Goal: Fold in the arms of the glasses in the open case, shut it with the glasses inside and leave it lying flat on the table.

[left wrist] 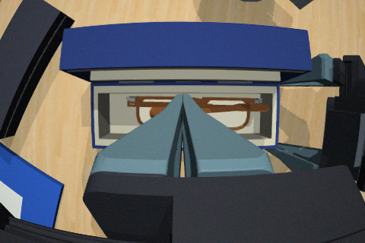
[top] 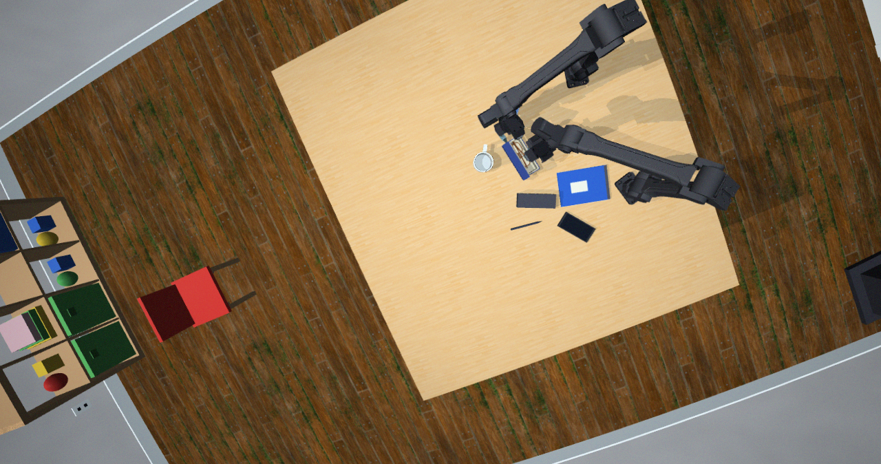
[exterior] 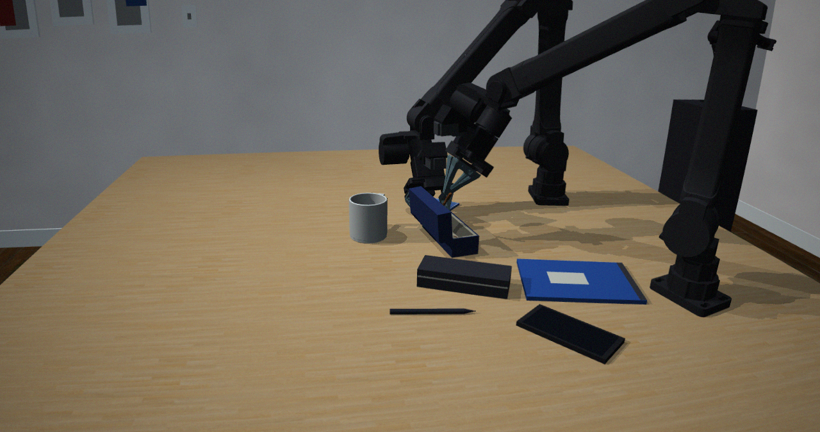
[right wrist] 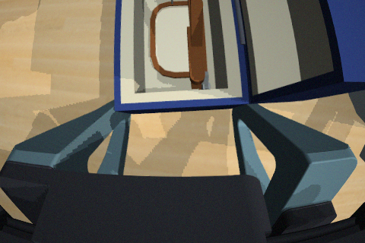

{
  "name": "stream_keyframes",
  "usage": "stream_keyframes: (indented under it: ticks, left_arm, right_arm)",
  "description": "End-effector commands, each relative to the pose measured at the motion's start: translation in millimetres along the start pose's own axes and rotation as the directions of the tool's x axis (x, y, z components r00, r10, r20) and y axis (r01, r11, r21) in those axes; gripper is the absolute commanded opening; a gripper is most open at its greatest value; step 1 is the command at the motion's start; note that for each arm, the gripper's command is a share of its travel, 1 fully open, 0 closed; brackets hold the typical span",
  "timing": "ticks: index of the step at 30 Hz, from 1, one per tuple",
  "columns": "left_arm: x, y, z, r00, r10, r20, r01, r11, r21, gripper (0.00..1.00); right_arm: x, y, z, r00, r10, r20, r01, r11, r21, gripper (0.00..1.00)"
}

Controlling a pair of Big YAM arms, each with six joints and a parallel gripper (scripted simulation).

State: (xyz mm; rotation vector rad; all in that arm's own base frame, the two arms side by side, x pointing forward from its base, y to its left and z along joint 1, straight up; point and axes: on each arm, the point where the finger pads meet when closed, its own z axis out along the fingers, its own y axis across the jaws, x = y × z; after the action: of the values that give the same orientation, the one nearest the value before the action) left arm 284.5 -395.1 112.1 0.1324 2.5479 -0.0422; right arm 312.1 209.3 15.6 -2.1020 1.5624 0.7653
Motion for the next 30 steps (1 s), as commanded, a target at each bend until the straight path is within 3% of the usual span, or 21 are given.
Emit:
stream_keyframes:
  ticks: [1, 11, 13, 22, 30]
  left_arm:
    - [-6, 1, 4, 1.0, 0.009, -0.01, -0.009, 1.0, -0.005, 0.0]
    - [6, 13, 12, 0.999, 0.015, -0.049, -0.016, 1.0, -0.016, 0.0]
    - [-19, -8, 1, 1.0, -0.009, -0.024, 0.01, 1.0, 0.024, 0.0]
    - [7, 15, 17, 0.998, 0.006, -0.066, -0.006, 1.0, -0.001, 0.0]
    - [8, 18, 17, 0.998, 0.003, -0.061, -0.002, 1.0, 0.006, 0.0]
  right_arm:
    - [9, 5, -1, 0.998, 0.055, -0.008, -0.055, 0.998, -0.008, 0.57]
    - [9, 5, -1, 0.998, 0.055, -0.008, -0.055, 0.998, -0.008, 0.57]
    - [9, 5, -1, 0.998, 0.055, -0.008, -0.055, 0.998, -0.008, 0.57]
    - [9, 5, -1, 0.998, 0.055, -0.008, -0.055, 0.998, -0.008, 0.57]
    - [9, 5, -1, 0.998, 0.055, -0.008, -0.055, 0.998, -0.008, 0.57]
